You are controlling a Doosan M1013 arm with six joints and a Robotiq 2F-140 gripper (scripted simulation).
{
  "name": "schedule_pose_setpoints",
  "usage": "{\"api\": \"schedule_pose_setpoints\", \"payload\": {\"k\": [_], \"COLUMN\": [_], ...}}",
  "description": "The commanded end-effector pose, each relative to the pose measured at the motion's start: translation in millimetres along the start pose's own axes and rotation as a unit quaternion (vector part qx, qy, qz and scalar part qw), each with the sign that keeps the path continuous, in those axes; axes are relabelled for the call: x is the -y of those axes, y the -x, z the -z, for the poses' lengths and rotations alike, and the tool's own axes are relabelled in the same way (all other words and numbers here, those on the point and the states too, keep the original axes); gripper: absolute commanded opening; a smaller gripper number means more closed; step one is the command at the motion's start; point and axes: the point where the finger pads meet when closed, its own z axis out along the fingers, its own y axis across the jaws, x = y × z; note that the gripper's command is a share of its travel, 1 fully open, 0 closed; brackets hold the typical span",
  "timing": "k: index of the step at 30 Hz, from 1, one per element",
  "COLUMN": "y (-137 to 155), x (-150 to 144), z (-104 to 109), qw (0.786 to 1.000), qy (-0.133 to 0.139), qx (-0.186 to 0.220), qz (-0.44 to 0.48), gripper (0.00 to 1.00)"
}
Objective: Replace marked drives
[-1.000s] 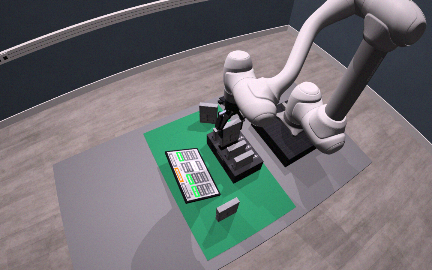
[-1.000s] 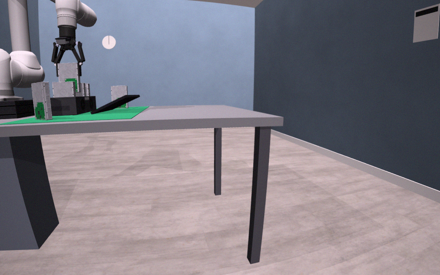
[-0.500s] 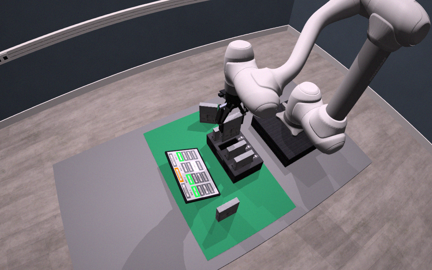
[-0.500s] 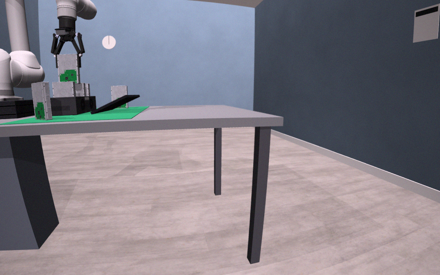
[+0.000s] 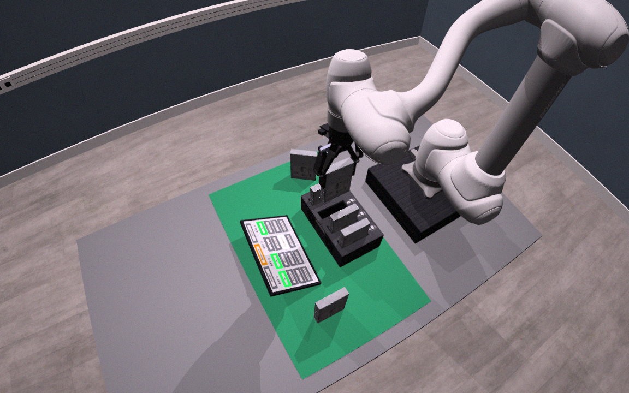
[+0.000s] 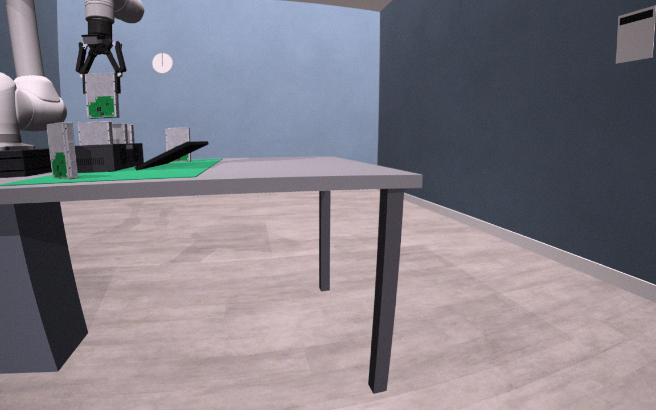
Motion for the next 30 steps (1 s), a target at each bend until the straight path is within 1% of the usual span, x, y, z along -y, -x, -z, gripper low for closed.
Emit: {"api": "schedule_pose_setpoints", "payload": {"k": [1,22,30], "y": [0,-1,-9], "x": [1,1,13], "z": [4,7,9], "qw": [1.0,1.0,1.0], "qy": [-0.001,-0.001,-0.001], "qx": [0.0,0.0,0.0], "qz": [0.0,0.0,0.0], "gripper": [0.1,0.1,0.1]}}
